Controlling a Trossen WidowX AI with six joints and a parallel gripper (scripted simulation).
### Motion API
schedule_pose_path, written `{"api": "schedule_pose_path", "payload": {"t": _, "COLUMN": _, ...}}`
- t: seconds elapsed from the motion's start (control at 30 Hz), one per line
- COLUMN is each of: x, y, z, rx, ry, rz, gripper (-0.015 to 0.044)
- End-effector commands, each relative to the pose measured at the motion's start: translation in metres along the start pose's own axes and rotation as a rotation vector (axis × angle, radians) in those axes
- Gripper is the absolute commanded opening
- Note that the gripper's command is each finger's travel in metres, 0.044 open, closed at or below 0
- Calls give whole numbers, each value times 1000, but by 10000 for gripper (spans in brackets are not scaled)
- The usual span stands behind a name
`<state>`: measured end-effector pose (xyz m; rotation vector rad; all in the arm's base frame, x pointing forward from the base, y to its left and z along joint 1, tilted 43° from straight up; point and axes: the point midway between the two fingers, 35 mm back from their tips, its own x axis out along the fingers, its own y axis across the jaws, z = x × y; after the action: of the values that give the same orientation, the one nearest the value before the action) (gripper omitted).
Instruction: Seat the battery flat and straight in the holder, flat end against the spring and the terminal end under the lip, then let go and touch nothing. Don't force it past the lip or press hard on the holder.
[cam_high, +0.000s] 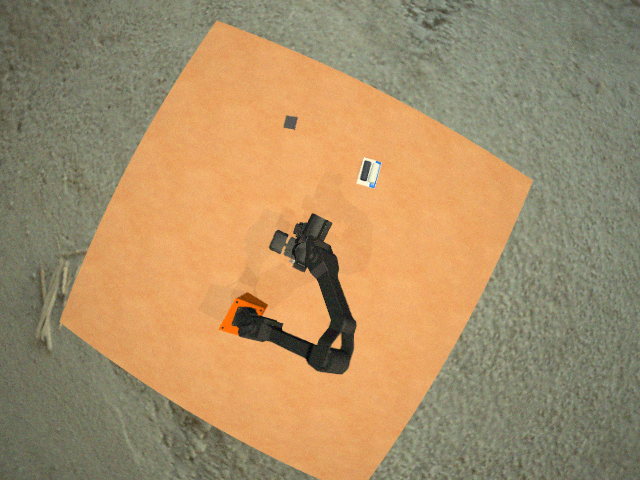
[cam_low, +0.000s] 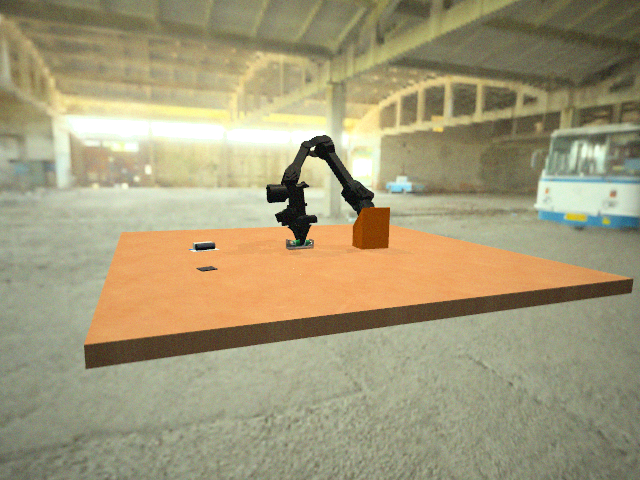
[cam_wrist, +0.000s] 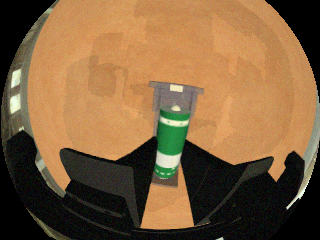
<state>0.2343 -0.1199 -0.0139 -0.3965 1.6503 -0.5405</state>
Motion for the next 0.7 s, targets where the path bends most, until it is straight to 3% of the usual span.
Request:
{"api": "schedule_pose_path", "payload": {"t": 0.0, "x": 3, "y": 1, "z": -3, "rx": -3, "ry": 18, "rz": 0, "gripper": 77}}
{"api": "schedule_pose_path", "payload": {"t": 0.67, "x": 2, "y": 0, "z": 8, "rx": -2, "ry": 13, "rz": 0, "gripper": 77}}
